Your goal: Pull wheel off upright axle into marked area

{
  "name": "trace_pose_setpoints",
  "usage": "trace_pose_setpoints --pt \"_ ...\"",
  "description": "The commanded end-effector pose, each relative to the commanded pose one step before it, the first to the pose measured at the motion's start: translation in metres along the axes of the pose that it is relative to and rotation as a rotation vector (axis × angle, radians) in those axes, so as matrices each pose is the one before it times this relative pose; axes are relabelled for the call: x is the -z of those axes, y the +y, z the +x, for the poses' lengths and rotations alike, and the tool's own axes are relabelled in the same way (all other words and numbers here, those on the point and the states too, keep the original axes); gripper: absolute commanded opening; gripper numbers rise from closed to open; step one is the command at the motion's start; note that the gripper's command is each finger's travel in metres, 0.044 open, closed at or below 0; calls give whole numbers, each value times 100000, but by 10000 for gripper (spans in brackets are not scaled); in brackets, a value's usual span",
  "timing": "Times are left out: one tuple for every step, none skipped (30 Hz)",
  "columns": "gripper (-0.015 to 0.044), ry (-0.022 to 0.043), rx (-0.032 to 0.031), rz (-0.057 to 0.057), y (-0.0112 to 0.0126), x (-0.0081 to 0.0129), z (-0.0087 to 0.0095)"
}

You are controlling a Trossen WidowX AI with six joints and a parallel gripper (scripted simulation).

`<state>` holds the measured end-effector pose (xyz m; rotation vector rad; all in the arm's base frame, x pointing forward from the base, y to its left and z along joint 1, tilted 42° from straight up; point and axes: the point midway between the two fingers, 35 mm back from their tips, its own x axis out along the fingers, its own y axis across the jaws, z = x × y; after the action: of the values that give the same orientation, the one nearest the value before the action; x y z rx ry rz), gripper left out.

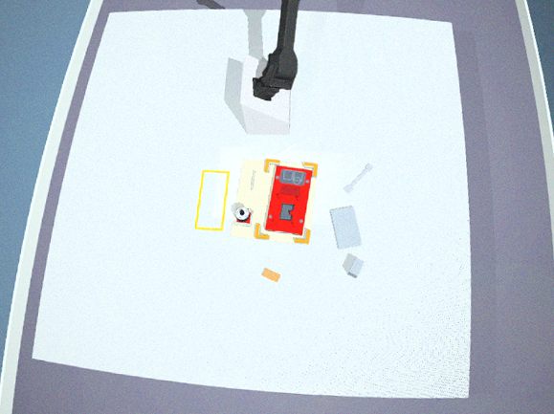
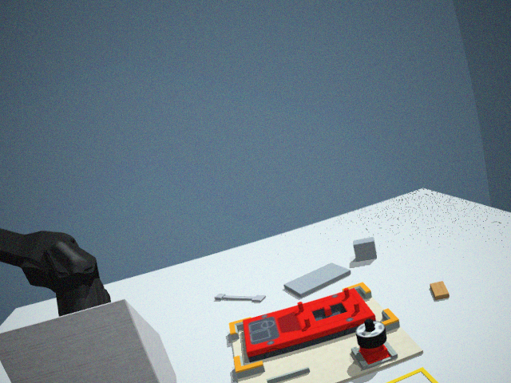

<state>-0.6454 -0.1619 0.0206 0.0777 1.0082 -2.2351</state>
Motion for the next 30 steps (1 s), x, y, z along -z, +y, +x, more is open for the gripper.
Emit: trace_pose_setpoints --pt "374 -196 -241 -44 122 -117 41" --pt "348 -589 -724 -131 368 -351 121" --pt "321 -979 -1209 -218 614 -584 201" --pt "300 -1172 -1454 -262 737 -698 241" --pt "300 -1168 -1457 -263 737 -695 243" --pt "300 -1164 -1459 -264 736 -692 245" --pt "300 -988 -1584 -119 753 -682 273" --pt "300 -619 -1841 185 789 -666 329" --pt "300 -605 -1845 175 791 -661 330" --pt "300 -528 -1833 202 777 -637 329" --pt "300 -439 -1931 -119 854 -637 343" --pt "300 -443 -1992 -137 880 -653 353" --pt "300 -433 -1993 -151 880 -651 352" --pt "300 -423 -1994 -166 879 -648 352" --pt "300 -412 -1995 -180 879 -645 352" --pt "300 -402 -1996 -194 879 -642 351" --pt "300 -392 -1997 -208 878 -639 351" --pt "300 -381 -1998 -222 878 -635 350" --pt "300 -370 -1998 -236 877 -632 350" --pt "300 -360 -1999 -250 877 -629 350" --pt "300 -30 -1562 10 806 -561 278" --pt "300 -17 -1601 -7 828 -570 280" --pt "300 -3 -1600 -24 830 -564 275" --pt "300 10 -1598 -42 832 -559 271" --pt "300 -237 -1924 0 875 -630 319" --pt "300 -249 -1962 -8 882 -632 324" --pt "300 -353 -2060 7 873 -643 338" --pt "300 -345 -2071 -1 874 -638 340" --pt "300 -327 -2073 -12 876 -631 341" --pt "300 -308 -2073 -23 877 -624 341"
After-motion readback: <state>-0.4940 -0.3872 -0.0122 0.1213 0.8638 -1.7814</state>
